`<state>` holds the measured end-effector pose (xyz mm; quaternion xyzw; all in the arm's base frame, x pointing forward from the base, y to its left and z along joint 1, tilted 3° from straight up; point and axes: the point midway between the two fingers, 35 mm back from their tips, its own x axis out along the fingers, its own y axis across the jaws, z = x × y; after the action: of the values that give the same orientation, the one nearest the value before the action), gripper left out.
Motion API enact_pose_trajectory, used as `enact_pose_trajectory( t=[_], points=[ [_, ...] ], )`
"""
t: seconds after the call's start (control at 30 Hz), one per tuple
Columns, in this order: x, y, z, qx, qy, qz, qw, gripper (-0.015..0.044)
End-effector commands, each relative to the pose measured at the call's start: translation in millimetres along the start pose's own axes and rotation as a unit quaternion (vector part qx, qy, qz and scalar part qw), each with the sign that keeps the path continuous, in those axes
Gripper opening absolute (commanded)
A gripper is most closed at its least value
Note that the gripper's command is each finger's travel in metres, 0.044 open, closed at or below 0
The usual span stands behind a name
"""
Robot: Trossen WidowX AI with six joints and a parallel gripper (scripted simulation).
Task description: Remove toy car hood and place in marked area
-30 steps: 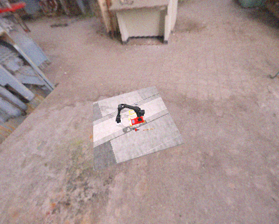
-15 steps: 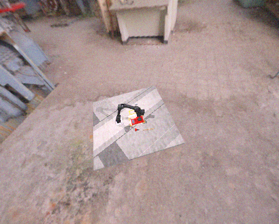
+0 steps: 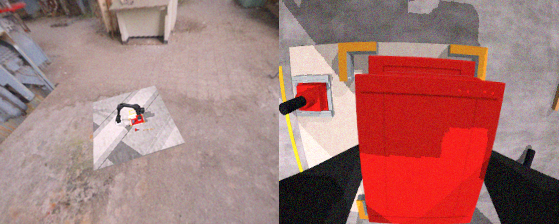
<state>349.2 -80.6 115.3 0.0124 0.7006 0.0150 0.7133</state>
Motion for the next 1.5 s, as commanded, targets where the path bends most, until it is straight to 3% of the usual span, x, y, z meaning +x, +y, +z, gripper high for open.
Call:
enact_pose_trajectory(
  t=[0.0,1.2,1.47],
  points=[
    [1.8,3.9,0.0,0.0,0.002,0.001,1.0,0.0],
    [-7.5,202.4,-37.8,-0.002,0.002,0.01,1.0,0.0],
    [-8.0,219.0,-47.4,-0.002,0.003,0.011,1.0,0.0]
  ],
)
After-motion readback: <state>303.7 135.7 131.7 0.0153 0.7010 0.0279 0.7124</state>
